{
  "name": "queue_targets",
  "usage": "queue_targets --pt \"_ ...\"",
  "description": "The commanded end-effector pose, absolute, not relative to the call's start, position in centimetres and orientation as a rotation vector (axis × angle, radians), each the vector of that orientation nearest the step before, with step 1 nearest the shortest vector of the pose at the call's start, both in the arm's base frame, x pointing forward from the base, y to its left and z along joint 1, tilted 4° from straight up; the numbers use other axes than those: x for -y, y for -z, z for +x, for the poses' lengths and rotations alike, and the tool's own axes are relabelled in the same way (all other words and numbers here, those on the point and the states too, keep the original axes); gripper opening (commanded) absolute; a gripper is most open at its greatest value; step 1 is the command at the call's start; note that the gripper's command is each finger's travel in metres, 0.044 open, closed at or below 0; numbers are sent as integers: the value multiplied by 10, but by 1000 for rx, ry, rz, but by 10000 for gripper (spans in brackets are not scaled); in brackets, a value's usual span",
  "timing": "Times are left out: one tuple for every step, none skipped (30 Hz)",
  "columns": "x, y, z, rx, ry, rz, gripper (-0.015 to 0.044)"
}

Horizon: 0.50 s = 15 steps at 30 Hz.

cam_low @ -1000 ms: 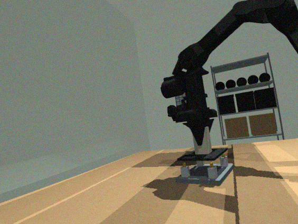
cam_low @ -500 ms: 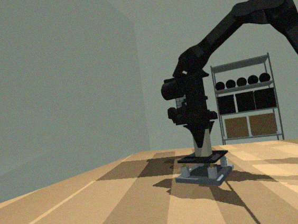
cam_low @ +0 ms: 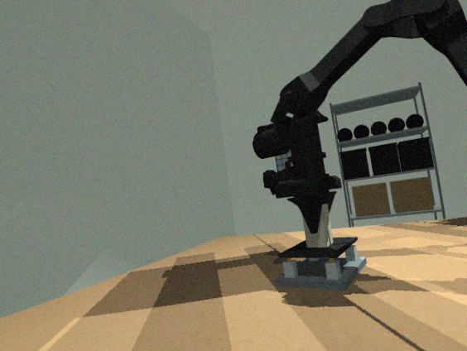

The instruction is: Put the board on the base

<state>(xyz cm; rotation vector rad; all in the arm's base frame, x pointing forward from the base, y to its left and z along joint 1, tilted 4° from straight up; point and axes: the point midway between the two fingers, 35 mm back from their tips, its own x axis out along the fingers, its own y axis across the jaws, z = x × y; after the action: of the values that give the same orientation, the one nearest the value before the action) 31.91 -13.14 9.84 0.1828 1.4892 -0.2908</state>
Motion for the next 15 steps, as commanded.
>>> queue_targets --pt "131 -99 319 -1489 291 183 210" --pt "131 -99 319 -1489 291 183 236" --pt "131 -99 319 -1489 291 183 263" --pt "131 -99 319 -1489 291 183 289" --pt "131 -99 319 -1489 291 183 315" --pt "131 -99 319 -1489 291 183 341" --pt "131 -99 319 -1489 291 183 367" --pt "131 -99 319 -1489 291 183 394" --pt "131 -99 319 -1489 291 183 420" --pt "131 -101 319 -1489 291 183 440" --pt "131 -105 319 -1489 291 183 440" --pt "131 -110 319 -1488 291 183 440" --pt "130 -114 319 -1488 291 183 440" --pt "130 -119 319 -1488 291 183 440" --pt "130 -123 319 -1488 291 183 440"
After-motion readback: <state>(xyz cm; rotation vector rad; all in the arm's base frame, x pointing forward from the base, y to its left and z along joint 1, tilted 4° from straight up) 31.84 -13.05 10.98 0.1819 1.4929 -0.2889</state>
